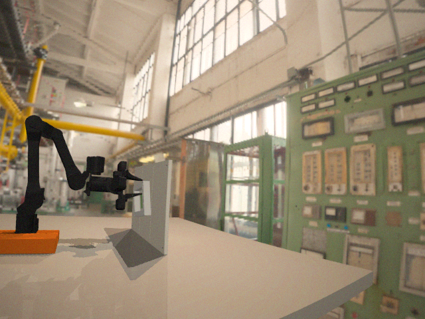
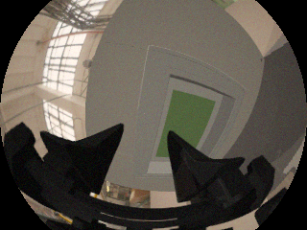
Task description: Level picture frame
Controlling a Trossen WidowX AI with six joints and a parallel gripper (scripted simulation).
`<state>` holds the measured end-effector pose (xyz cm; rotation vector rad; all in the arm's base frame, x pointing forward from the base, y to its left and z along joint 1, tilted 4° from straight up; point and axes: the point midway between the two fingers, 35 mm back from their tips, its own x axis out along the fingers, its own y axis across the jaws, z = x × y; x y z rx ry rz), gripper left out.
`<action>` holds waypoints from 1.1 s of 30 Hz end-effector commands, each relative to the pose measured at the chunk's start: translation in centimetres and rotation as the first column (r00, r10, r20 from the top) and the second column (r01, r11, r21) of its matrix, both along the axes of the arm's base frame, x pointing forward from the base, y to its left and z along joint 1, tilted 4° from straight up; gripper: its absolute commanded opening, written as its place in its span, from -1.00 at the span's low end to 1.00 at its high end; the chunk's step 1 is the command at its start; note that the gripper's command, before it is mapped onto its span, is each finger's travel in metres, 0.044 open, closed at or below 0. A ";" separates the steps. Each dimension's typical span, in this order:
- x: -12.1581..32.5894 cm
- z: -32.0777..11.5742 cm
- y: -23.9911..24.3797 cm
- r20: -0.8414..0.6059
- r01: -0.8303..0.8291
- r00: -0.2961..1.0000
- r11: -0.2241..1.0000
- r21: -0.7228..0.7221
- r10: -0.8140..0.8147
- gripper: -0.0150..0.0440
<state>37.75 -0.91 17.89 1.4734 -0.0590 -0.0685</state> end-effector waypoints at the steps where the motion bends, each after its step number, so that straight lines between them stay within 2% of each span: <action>1: 0.0 0.1 0.1 0.004 -0.004 1.000 1.000 0.003 0.004 0.39; 17: 0.1 0.1 0.1 0.004 -0.004 1.000 1.000 0.003 0.004 0.39; 33: 0.1 0.1 0.1 0.004 -0.004 1.000 1.000 0.003 0.004 0.03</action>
